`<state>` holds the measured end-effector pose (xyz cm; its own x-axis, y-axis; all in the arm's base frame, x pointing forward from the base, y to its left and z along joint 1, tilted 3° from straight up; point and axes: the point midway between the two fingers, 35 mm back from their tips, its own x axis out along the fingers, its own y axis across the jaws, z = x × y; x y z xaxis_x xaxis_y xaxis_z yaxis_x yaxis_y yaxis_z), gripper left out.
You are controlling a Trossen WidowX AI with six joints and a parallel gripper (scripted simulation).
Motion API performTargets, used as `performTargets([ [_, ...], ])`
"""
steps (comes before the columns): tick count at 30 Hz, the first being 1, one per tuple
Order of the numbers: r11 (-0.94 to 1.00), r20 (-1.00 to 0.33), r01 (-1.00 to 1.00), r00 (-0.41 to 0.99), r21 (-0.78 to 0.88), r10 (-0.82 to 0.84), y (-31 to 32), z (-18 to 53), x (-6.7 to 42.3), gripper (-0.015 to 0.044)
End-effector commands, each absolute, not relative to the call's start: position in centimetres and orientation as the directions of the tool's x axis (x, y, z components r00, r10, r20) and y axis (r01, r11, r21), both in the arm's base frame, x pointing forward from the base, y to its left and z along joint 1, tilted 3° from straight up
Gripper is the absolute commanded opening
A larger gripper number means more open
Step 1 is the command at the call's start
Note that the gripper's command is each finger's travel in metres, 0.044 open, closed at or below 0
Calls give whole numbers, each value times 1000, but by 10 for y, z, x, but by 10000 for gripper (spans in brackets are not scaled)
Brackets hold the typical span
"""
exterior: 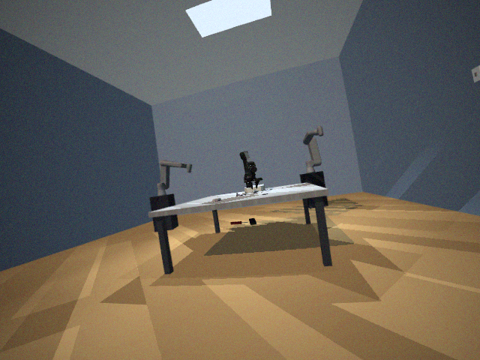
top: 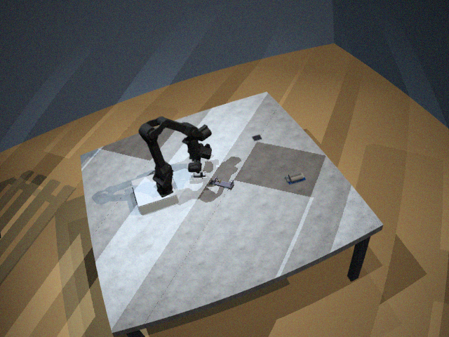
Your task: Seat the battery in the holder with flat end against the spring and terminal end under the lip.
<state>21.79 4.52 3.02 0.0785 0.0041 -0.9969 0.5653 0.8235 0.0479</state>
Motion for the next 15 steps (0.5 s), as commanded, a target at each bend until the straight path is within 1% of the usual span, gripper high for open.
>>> performTargets([
  [1, 821, -998, 570, 69, 36, -4, 44, 21, 216, 232],
  [15, 821, -998, 570, 68, 36, -4, 43, -2, 217, 232],
])
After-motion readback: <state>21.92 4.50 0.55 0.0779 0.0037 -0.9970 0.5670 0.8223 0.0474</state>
